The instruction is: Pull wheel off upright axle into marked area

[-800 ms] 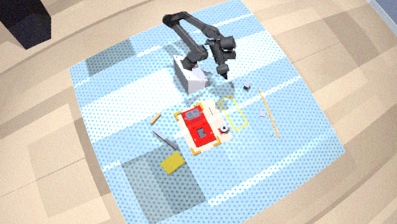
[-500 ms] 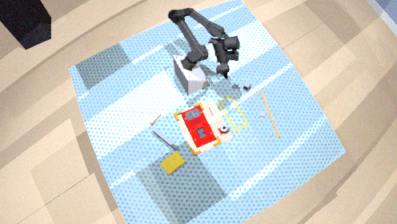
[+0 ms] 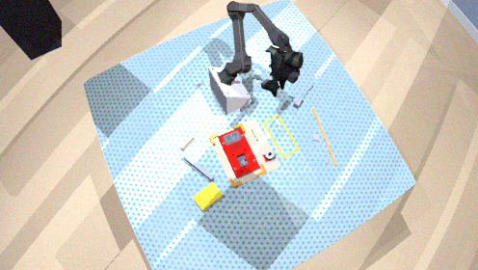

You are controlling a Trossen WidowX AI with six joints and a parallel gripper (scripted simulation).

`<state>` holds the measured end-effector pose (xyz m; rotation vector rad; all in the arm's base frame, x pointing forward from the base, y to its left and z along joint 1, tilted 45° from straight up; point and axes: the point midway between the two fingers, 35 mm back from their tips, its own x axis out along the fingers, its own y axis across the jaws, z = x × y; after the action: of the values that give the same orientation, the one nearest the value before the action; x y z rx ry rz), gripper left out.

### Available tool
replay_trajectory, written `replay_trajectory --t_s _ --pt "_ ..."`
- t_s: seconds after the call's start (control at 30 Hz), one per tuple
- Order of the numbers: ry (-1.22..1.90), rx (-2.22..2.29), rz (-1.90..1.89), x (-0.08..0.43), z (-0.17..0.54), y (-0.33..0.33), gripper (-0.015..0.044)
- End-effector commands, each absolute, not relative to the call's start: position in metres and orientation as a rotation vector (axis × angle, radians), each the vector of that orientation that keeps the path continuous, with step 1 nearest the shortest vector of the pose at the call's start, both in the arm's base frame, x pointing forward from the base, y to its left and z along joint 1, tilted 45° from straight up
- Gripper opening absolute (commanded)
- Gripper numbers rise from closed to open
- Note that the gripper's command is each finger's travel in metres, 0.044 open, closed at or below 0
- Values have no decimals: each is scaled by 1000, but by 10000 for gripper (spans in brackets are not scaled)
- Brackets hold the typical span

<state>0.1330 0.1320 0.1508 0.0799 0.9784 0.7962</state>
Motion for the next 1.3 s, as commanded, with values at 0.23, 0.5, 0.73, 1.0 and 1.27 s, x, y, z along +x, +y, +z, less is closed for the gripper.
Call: replay_trajectory --t_s 0.23,0.5,0.73,1.0,1.27 --pt "1232 360 611 172 158 139 300" --pt "1404 585 430 209 154 140 300" --pt "1539 783 249 244 142 139 300" --pt "1673 1010 19 283 118 132 300" --pt "1782 1227 -230 320 84 120 300"
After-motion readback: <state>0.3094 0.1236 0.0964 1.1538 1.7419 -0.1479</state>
